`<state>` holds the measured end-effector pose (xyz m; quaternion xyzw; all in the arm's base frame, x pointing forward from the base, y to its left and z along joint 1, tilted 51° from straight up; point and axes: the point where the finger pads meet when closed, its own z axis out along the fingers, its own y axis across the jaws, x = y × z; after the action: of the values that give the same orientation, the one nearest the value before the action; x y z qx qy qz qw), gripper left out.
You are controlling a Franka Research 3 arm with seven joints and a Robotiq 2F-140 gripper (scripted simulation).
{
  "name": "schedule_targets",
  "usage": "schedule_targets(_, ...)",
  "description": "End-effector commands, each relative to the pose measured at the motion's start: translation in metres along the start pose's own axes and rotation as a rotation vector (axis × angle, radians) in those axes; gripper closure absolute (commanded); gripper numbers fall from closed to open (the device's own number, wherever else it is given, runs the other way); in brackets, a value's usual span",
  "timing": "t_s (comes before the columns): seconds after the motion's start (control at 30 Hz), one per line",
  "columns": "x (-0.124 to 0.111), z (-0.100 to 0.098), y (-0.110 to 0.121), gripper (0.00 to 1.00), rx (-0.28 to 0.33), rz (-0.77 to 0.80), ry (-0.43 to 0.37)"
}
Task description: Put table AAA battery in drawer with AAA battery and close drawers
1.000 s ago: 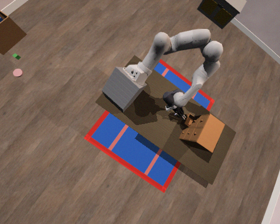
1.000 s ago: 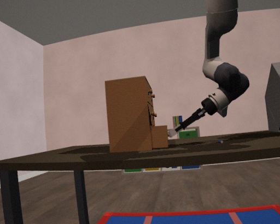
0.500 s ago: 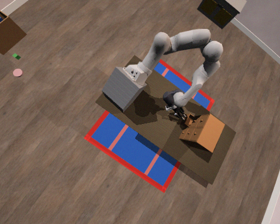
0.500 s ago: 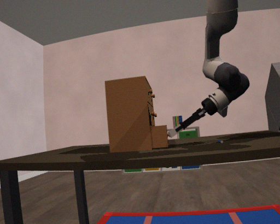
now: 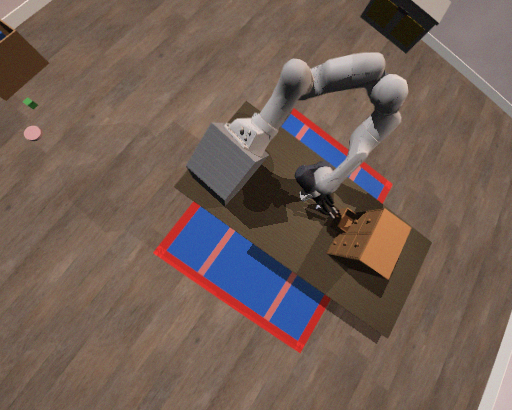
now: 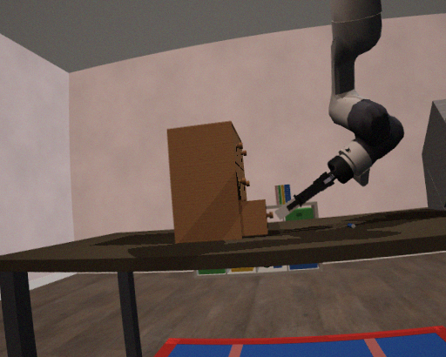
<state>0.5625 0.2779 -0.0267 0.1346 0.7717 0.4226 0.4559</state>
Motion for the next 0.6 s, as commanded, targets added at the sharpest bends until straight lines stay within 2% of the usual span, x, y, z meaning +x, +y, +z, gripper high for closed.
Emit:
schedule_targets(0.0,0.003,-0.01,0.002,0.8,-0.005,-0.01,-0.011)
schedule_targets(0.13,0.011,-0.024,0.002,0.8,-0.005,-0.01,-0.011)
schedule_targets(0.3,0.013,-0.028,0.002,0.8,-0.005,-0.01,-0.011)
schedule_targets(0.5,0.006,-0.039,0.002,0.8,-0.005,-0.01,-0.011)
schedule_targets(0.57,-0.003,-0.054,0.002,0.8,-0.005,-0.01,-0.011)
